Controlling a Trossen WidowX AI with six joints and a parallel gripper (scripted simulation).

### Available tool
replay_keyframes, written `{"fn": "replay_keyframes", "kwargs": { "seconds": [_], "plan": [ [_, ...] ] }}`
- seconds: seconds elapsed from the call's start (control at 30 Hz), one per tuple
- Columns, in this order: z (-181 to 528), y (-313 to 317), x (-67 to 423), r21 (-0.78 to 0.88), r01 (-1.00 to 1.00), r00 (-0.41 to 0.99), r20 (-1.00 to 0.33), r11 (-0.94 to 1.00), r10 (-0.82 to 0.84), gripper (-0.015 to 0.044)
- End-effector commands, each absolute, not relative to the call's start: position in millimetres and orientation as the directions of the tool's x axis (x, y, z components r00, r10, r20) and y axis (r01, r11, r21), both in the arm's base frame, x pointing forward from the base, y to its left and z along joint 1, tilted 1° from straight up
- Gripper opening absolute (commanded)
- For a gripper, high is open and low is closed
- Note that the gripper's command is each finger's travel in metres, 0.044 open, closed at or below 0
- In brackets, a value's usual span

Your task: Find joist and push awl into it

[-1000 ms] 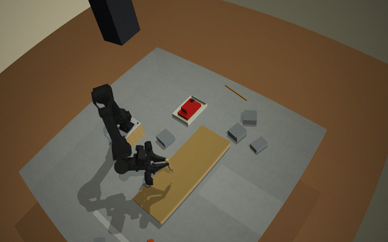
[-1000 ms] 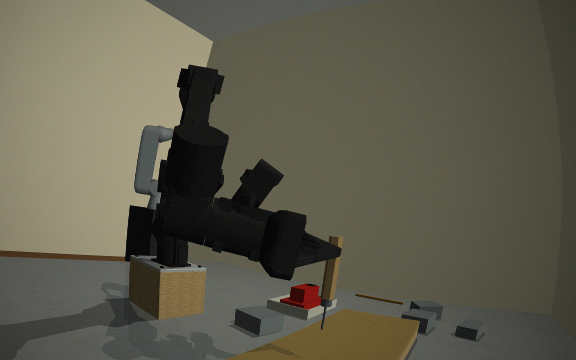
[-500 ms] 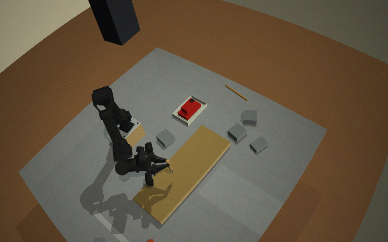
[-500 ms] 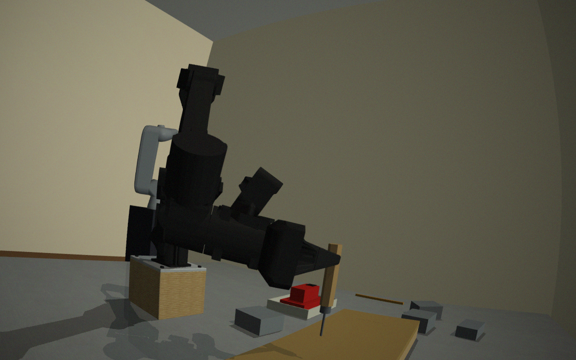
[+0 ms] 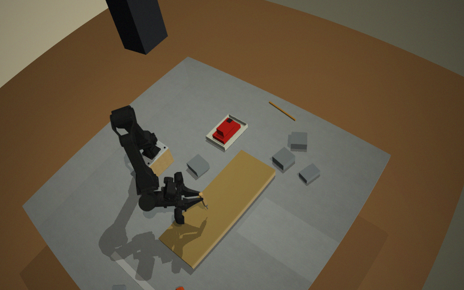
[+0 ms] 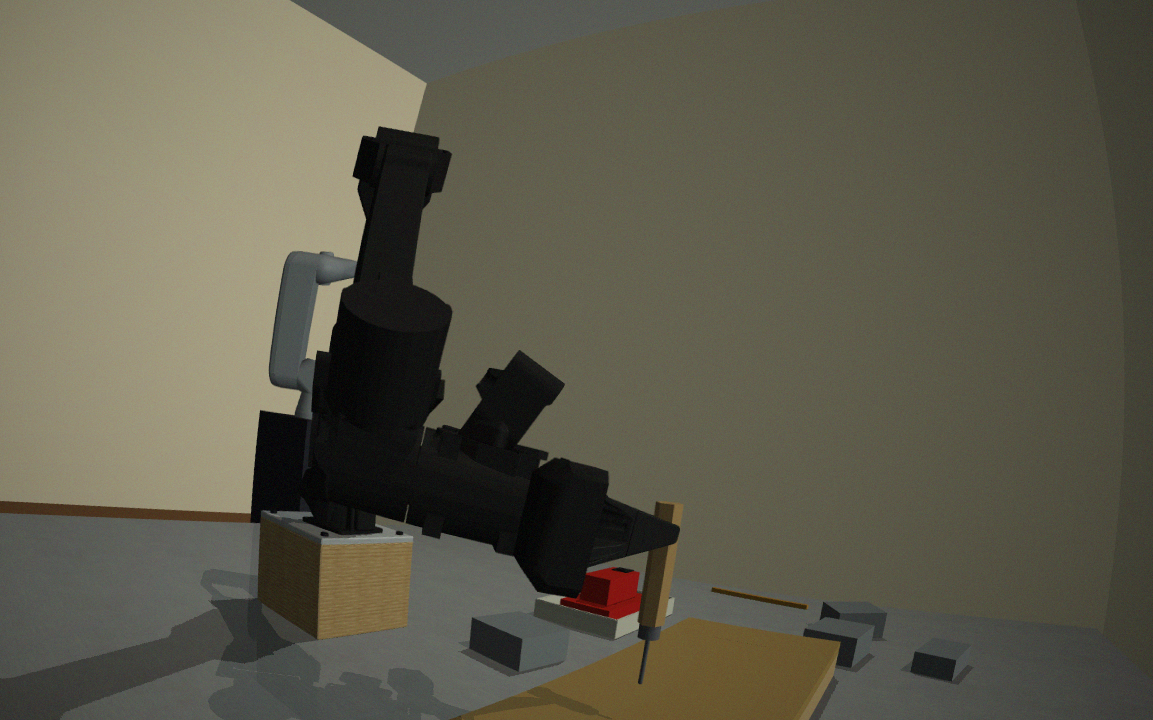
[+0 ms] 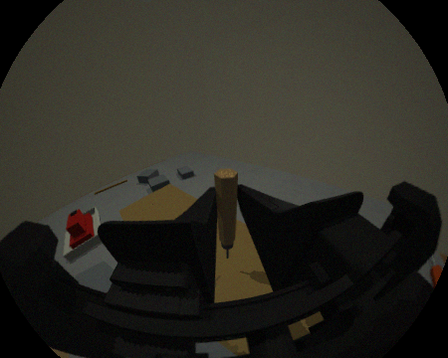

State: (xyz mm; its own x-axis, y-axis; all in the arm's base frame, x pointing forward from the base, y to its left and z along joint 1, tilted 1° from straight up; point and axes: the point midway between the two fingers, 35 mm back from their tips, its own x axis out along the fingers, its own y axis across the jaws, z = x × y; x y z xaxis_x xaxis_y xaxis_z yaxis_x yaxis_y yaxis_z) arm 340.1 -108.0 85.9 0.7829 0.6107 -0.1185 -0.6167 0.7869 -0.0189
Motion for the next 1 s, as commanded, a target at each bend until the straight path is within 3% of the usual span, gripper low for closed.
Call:
{"fn": "replay_keyframes", "kwargs": {
  "seconds": [0.0,0.97],
  "plan": [
    [84.1,-107.5,339.6,-0.026,-0.621,0.781,-0.115,0.784,0.614,0.0],
    [56.4,-107.9,339.7,-0.025,-0.621,0.781,-0.115,0.784,0.614,0.0]
  ]
}}
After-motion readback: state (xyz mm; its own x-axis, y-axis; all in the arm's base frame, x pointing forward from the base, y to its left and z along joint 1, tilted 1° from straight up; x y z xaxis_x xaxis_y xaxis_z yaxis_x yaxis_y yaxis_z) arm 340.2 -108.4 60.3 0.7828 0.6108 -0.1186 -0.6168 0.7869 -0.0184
